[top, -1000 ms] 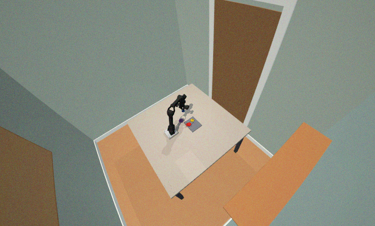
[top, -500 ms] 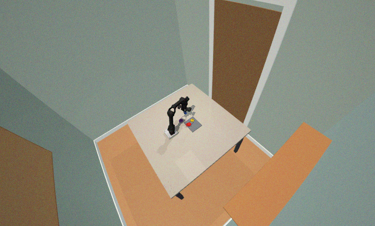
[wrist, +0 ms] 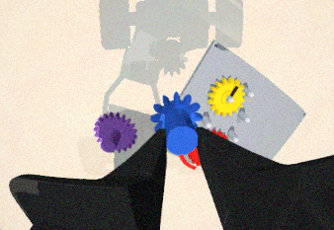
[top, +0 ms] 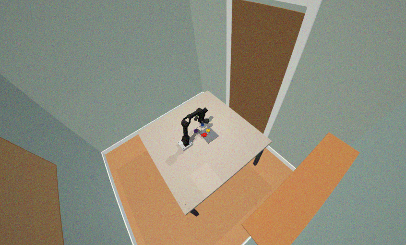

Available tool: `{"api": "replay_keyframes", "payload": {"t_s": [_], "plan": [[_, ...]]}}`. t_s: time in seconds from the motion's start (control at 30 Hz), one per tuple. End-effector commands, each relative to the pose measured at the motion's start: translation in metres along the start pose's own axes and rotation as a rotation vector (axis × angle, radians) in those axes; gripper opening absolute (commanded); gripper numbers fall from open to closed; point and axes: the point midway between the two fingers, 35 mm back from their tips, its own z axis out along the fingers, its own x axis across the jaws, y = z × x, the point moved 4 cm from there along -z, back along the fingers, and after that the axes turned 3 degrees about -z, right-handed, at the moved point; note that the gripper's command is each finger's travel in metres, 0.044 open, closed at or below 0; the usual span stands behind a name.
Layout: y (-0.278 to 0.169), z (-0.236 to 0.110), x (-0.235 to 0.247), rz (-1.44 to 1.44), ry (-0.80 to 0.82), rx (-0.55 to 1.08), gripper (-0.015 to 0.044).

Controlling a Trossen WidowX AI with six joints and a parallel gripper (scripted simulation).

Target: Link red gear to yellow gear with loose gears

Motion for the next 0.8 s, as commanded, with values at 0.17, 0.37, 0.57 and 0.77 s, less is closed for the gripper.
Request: {"api": "replay_keyframes", "payload": {"t_s": [0.17,0.37,0.57,0.77], "plan": [[-0.014,0.011,-0.017,-0.004,-0.005,0.001,0.0000],[-0.024,0.018,-0.027,-0.004,-0.006,0.002,0.0000],[-0.034,0.026,-0.037,-0.004,-0.008,0.003,0.0000],[-0.044,0.033,-0.045,-0.004,-0.009,0.004,0.0000]]}}
